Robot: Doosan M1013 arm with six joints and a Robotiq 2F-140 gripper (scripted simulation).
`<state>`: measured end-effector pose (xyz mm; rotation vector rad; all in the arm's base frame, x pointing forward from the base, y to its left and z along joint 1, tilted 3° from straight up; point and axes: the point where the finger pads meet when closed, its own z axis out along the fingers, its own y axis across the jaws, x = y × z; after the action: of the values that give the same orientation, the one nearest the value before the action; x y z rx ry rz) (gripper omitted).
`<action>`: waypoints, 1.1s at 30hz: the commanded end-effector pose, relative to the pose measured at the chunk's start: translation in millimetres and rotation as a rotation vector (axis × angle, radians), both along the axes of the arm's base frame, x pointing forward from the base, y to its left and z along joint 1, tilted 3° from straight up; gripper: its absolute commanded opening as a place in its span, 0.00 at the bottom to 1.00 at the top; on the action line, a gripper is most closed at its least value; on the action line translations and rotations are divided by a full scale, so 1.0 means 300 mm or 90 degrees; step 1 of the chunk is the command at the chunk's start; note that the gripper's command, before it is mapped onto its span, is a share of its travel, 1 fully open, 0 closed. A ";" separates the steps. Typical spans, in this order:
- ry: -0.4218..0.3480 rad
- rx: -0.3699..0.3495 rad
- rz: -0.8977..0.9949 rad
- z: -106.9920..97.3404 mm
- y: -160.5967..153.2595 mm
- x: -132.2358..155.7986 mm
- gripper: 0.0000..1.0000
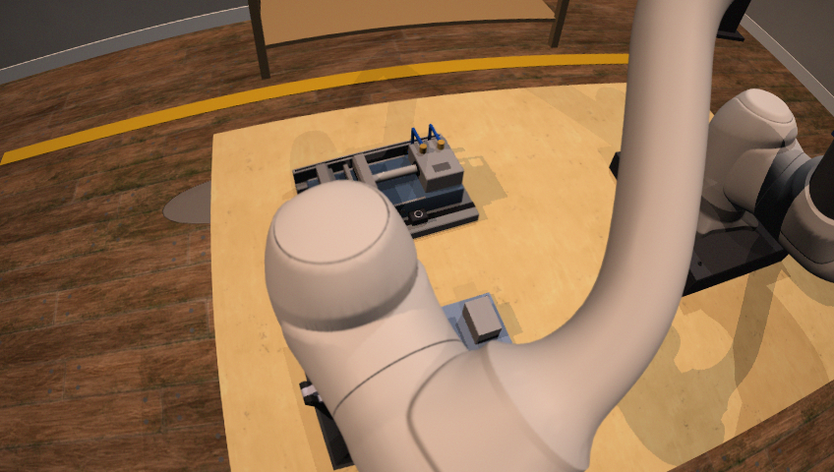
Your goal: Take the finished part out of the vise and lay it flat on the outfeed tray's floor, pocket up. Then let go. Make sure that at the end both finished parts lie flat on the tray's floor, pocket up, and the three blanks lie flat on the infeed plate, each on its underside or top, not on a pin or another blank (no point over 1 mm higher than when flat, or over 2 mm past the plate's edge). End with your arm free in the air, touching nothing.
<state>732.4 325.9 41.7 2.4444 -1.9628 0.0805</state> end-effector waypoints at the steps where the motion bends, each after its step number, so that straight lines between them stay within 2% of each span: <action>1: 0.001 -0.002 -0.003 -0.015 -0.010 -0.005 0.00; 33: 0.001 -0.002 -0.007 -0.024 -0.022 -0.008 0.00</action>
<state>730.6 325.0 38.7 2.4406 -1.9675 0.0802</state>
